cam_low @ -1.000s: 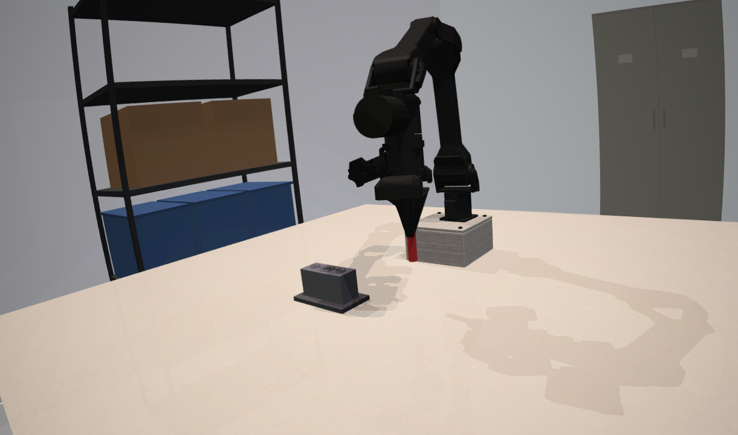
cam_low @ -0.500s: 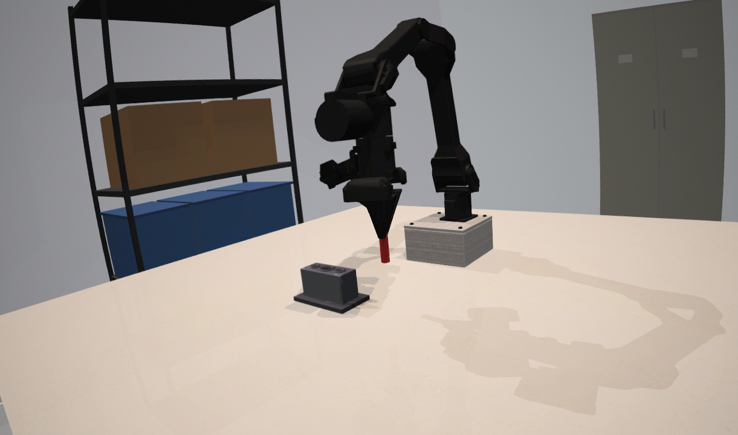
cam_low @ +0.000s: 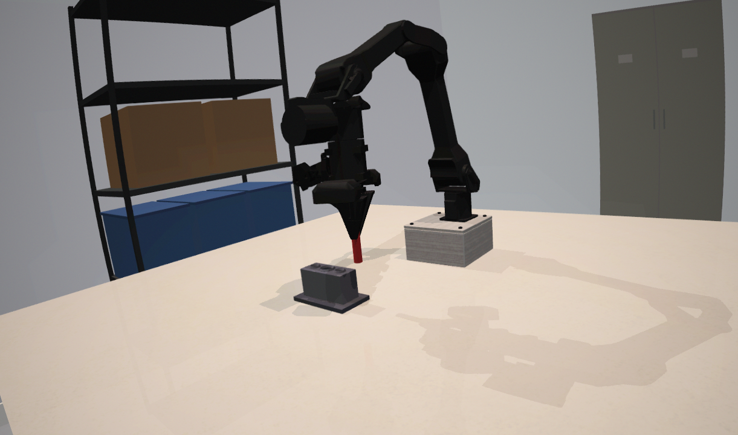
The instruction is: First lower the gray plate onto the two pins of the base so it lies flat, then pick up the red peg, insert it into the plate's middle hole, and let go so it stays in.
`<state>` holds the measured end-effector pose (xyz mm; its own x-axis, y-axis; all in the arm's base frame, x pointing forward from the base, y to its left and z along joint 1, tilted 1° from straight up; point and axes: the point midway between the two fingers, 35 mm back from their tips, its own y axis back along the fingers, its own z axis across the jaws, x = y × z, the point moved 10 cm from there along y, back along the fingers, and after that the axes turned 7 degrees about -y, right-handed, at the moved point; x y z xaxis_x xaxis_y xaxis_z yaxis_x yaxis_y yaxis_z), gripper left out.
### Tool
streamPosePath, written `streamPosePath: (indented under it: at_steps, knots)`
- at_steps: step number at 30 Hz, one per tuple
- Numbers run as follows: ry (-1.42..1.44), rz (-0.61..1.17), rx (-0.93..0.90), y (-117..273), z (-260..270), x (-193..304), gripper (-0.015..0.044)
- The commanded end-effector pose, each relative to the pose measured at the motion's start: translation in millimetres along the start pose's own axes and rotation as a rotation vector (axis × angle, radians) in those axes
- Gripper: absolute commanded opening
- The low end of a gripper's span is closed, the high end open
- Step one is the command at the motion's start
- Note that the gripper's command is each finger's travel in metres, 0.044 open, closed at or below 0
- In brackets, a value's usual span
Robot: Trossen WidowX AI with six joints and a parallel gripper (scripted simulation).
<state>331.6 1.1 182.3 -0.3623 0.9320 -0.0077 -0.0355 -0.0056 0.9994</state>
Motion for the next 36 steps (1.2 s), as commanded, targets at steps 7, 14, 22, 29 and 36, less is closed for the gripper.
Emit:
streamPosePath:
  at_steps: [7, 14, 22, 29, 36]
  knots:
    - [0.002, -0.001, 0.001, -1.5, -3.5, -34.0, 0.0000]
    - [0.005, -0.002, 0.004, -1.7, -7.7, -55.4, 0.0000]
    - [0.006, -0.003, 0.006, -1.7, -9.5, -62.8, 0.0000]
    - [0.006, -0.003, 0.006, -1.7, -9.3, -63.0, 0.0000]
    - [0.006, -0.003, 0.006, -1.7, -9.1, -63.3, 0.0000]
